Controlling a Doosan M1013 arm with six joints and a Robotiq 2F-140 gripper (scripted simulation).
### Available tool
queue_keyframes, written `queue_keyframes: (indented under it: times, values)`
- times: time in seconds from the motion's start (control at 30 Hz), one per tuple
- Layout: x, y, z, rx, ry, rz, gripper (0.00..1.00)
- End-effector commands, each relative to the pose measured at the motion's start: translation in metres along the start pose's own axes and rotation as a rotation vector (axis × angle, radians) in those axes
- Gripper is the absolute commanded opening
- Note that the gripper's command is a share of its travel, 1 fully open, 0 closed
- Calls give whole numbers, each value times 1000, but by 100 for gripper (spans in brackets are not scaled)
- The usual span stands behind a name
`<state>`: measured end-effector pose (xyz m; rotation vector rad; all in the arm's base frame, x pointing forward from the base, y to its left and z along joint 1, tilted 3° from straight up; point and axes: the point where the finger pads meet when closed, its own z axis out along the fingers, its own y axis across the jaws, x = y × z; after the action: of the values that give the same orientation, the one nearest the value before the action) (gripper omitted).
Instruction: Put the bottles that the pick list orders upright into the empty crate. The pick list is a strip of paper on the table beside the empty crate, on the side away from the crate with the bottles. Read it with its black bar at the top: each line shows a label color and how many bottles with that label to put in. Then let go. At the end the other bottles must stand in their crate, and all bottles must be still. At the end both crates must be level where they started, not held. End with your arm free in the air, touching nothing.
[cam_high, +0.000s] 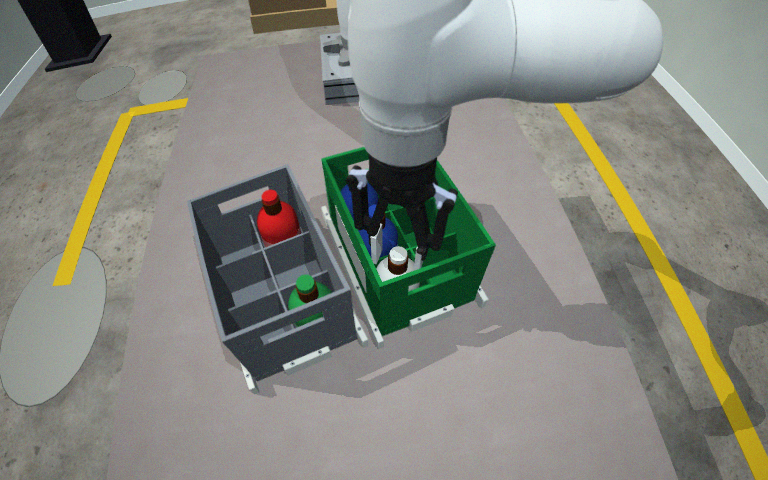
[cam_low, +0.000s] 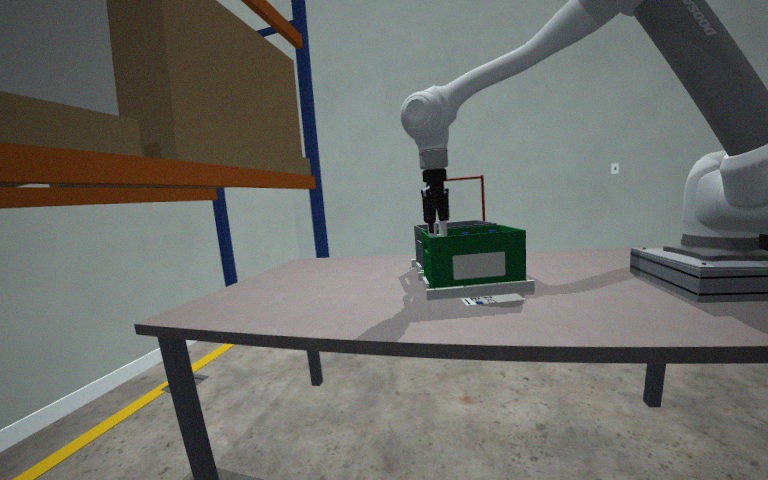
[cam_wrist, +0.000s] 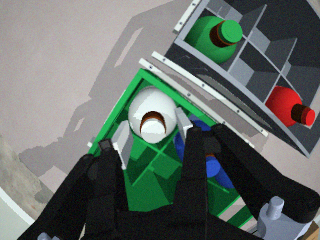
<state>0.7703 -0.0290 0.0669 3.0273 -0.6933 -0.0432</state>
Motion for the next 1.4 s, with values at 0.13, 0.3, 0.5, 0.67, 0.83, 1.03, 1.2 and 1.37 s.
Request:
queue_keyframes:
  times: [0.13,0.3,0.5,0.67,0.83,1.03,1.2,1.37]
  values:
    - [0,0,0,0,0,0,38]
    - [0,0,0,0,0,0,38]
    - [0,0,-16,0,0,0,38]
    - [0,0,-30,0,0,0,38]
    - [0,0,-38,0,0,0,38]
    - [0,0,-54,0,0,0,38]
    - [0,0,-67,0,0,0,38]
    - [0,0,-75,0,0,0,38]
